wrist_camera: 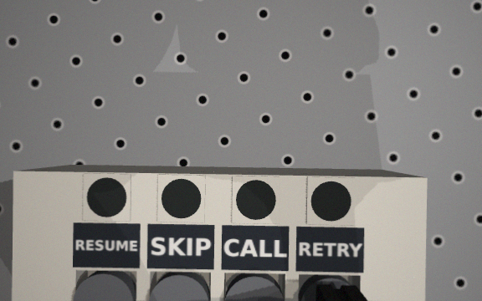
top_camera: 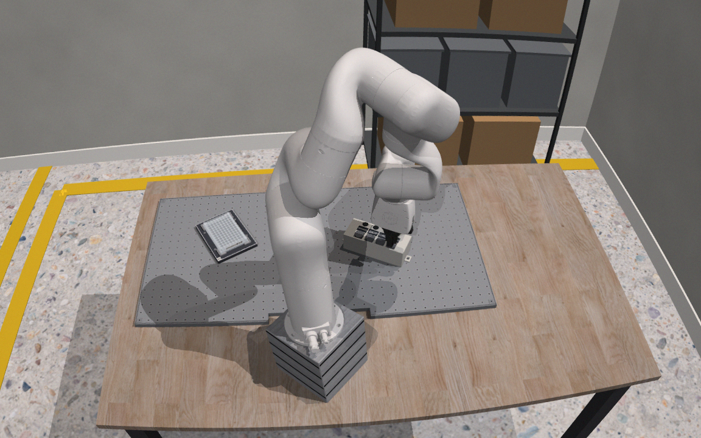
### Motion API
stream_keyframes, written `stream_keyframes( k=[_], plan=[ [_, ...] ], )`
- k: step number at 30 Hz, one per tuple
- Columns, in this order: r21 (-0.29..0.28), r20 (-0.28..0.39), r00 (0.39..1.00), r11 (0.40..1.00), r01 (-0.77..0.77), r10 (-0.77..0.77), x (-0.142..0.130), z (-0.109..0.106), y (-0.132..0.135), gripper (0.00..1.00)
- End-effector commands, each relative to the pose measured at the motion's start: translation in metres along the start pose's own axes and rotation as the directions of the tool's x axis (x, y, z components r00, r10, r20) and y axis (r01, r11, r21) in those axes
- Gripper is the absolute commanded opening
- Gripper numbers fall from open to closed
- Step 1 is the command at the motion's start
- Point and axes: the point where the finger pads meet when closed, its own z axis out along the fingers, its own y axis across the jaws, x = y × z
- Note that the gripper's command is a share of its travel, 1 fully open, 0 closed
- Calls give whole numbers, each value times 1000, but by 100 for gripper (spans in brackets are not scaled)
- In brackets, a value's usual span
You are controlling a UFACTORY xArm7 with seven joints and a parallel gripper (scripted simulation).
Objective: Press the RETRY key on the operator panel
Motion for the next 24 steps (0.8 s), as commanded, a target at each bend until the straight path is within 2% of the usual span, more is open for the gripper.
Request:
stream_keyframes(
  k=[1, 24],
  plan=[
    [-2, -3, 1000, 1000, 0, 0, 1, 2, 0, 0],
    [-2, -3, 1000, 1000, 0, 0, 1, 9, 0, 0]
  ],
)
